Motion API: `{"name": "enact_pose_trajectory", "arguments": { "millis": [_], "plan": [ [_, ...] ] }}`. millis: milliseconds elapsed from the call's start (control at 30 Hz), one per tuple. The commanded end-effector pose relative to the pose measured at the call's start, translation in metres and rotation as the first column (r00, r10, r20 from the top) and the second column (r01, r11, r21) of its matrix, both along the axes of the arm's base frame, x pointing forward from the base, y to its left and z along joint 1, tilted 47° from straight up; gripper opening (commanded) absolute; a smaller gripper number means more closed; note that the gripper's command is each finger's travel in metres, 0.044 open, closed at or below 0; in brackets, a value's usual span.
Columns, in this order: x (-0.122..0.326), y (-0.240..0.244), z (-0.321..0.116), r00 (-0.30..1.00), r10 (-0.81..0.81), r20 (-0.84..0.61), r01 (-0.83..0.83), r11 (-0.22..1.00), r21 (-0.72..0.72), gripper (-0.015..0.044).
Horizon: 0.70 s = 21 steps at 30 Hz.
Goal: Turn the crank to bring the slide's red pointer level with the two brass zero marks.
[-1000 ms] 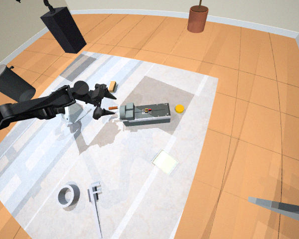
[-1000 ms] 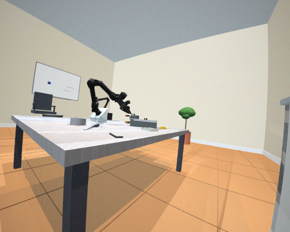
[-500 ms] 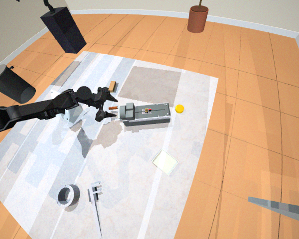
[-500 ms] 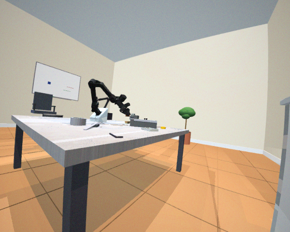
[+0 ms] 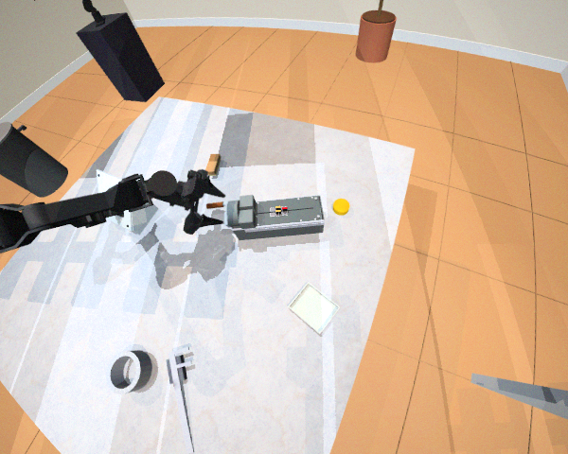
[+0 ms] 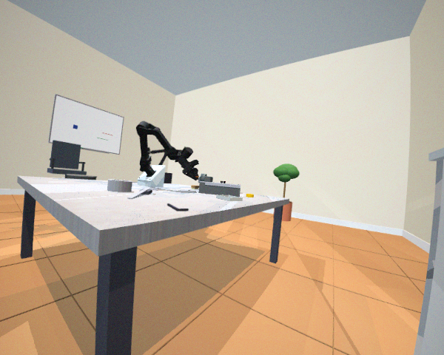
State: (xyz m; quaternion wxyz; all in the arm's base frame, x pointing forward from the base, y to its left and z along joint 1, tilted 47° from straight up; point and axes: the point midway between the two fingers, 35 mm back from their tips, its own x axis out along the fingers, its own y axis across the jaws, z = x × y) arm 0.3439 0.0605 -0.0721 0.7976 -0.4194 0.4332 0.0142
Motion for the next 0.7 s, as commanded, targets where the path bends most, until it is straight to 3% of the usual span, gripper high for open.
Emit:
{"name": "enact_pose_trajectory", "arguments": {
  "millis": [0,500,667],
  "plan": [
    [-0.0043,-0.0018,-0.0049,1.000,0.006,-0.018,-0.007,1.000,-0.005,0.0387],
    [-0.0043,-0.0018,-0.0049,1.000,0.006,-0.018,-0.007,1.000,-0.005,0.0000],
    [-0.0043,-0.0018,-0.0049,1.000,0.006,-0.018,-0.007,1.000,-0.005,0.0000]
  ]
}}
